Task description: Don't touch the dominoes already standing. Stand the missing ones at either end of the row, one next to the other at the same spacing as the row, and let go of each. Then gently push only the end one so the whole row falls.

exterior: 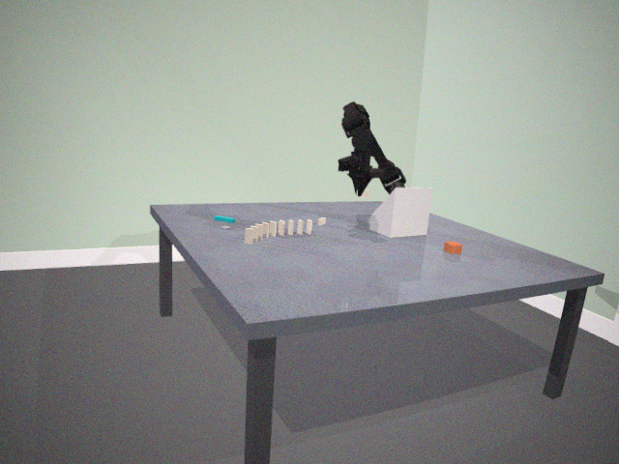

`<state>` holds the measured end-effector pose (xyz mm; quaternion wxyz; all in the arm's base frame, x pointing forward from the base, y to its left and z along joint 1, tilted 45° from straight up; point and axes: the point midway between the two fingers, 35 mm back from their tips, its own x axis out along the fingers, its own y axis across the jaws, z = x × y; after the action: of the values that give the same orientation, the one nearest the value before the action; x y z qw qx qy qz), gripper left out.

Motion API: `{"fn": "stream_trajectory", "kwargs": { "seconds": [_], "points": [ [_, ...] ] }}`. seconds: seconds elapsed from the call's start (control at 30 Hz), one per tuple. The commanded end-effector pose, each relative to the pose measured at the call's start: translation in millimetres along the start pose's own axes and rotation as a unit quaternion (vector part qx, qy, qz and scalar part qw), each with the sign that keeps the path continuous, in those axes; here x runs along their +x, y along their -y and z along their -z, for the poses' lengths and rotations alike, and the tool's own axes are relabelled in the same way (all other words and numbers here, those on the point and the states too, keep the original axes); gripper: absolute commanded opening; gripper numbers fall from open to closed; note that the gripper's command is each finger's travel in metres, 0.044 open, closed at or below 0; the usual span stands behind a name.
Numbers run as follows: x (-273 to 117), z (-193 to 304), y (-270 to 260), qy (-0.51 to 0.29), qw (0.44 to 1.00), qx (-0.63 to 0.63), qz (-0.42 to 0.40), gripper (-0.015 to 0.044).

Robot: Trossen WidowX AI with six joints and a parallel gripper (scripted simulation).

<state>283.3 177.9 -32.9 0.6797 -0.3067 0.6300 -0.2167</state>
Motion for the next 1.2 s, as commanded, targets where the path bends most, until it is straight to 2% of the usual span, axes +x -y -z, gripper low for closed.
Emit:
{"fn": "stream_trajectory", "kwargs": {
  "seconds": [0.0, 0.17, 0.23, 0.67, 1.17],
  "points": [
    [8.8, 10.1, -68.6, -0.007, 0.953, -0.303, 0.000, 0.0022],
    [16.0, 19.3, -102.7, -0.008, 0.895, -0.447, 0.001, 0.0022],
    [17.3, 21.1, -108.0, -0.009, 0.883, -0.469, 0.002, 0.0022],
    [19.8, 21.1, -109.8, -0.007, 0.884, -0.468, -0.003, 0.0022],
    [67.2, 21.1, -144.6, 0.045, 0.884, -0.452, -0.109, 0.0022]
  ]
}}
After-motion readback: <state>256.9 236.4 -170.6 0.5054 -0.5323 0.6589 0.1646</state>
